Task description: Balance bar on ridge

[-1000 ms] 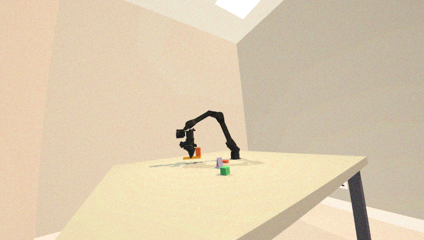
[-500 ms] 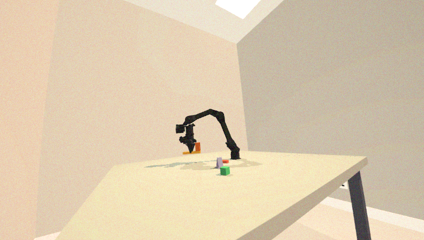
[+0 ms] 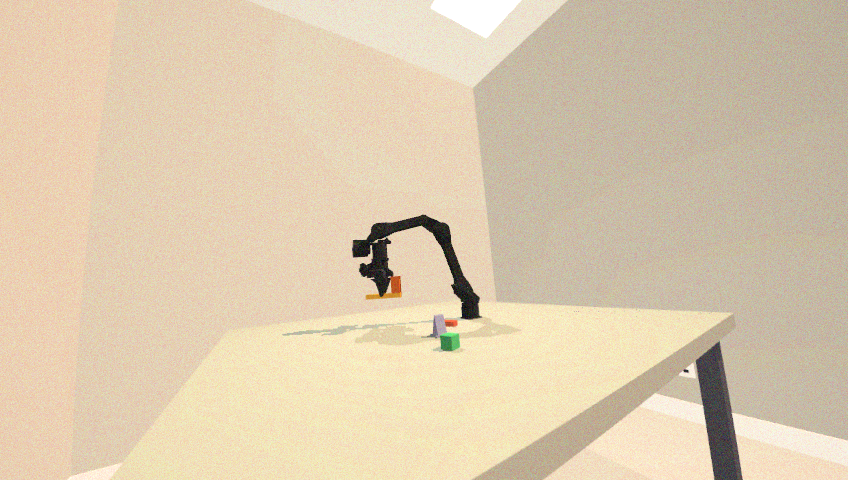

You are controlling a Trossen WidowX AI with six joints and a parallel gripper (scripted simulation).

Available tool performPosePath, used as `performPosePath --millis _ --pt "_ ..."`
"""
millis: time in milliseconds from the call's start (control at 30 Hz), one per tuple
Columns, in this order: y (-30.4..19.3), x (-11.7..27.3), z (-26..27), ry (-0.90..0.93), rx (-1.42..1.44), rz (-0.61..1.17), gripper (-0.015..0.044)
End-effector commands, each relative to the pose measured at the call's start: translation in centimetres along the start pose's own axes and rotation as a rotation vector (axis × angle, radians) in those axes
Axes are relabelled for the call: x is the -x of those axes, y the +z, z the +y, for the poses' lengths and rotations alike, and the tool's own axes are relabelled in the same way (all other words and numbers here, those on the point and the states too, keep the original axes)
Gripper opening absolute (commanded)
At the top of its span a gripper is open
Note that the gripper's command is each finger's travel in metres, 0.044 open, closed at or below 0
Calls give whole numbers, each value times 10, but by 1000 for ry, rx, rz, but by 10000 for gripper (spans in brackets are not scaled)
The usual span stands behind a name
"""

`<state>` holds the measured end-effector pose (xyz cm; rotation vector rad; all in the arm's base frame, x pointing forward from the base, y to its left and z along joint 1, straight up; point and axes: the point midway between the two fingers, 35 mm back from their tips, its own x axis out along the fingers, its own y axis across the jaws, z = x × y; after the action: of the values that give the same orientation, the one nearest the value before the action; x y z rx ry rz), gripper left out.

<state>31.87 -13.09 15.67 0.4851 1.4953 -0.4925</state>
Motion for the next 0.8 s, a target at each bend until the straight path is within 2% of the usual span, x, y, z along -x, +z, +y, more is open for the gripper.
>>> performPosePath --millis 0,767 --pt "-3 6 9 7 -31 -12 0" --pt "-45 7 90 16 -381 -5 0"
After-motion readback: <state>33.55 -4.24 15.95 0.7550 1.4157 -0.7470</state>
